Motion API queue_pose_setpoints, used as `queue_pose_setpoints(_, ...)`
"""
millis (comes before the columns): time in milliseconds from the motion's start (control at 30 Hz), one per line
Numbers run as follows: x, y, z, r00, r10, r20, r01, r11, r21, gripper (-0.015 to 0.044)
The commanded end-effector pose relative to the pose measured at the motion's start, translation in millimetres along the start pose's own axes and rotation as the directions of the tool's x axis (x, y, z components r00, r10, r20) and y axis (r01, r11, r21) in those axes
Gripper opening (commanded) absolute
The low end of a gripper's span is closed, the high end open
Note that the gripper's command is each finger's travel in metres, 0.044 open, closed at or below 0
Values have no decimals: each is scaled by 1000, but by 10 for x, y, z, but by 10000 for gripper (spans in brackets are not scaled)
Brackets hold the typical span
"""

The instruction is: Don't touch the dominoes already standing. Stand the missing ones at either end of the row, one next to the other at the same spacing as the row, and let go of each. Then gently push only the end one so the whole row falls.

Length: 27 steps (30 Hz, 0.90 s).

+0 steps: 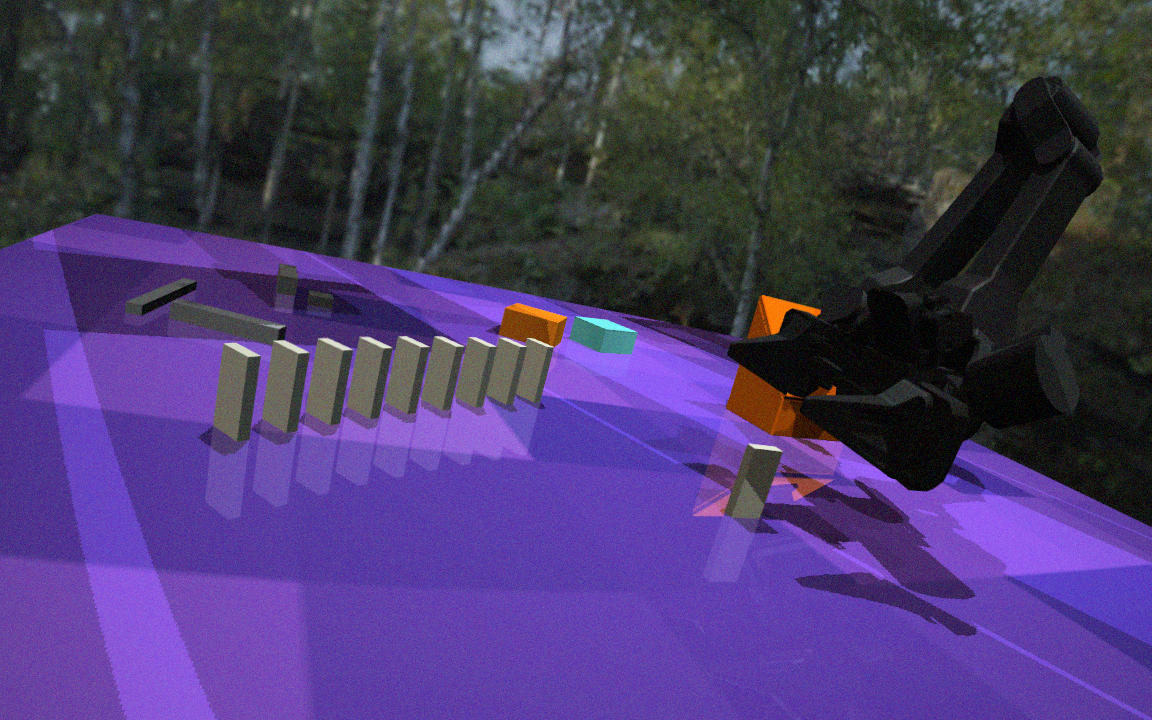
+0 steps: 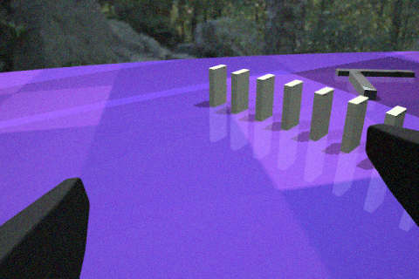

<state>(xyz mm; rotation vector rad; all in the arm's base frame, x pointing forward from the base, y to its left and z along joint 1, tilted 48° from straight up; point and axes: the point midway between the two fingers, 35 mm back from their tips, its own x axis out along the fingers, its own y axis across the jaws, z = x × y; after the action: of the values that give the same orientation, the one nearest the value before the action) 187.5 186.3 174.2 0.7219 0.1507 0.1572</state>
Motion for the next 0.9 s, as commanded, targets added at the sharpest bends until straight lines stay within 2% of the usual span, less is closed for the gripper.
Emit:
queue_pose_setpoints(0, 228, 54, 116, 999, -38, -3, 37, 993, -115, 440)
queue_pose_setpoints(133, 585, 14, 281, 994, -110, -29, 95, 945, -314, 440)
queue_pose_setpoints(267, 898, -124, 355, 973, -197, -117, 102, 830, -548, 440)
queue_pose_setpoints(500, 1212, -431, 419, 886, -331, -323, -73, 589, -805, 440)
queue_pose_setpoints(567, 1202, -478, 358, 845, -348, -406, -186, 522, -833, 440)
queue_pose_setpoints(667, 1092, -550, 210, 715, -366, -595, -464, 388, -796, 440)
queue_pose_setpoints(767, 895, -571, 114, 543, -347, -765, -717, 282, -637, 440)
queue_pose_setpoints(867, 636, -511, 95, 347, -270, -898, -895, 191, -403, 440)
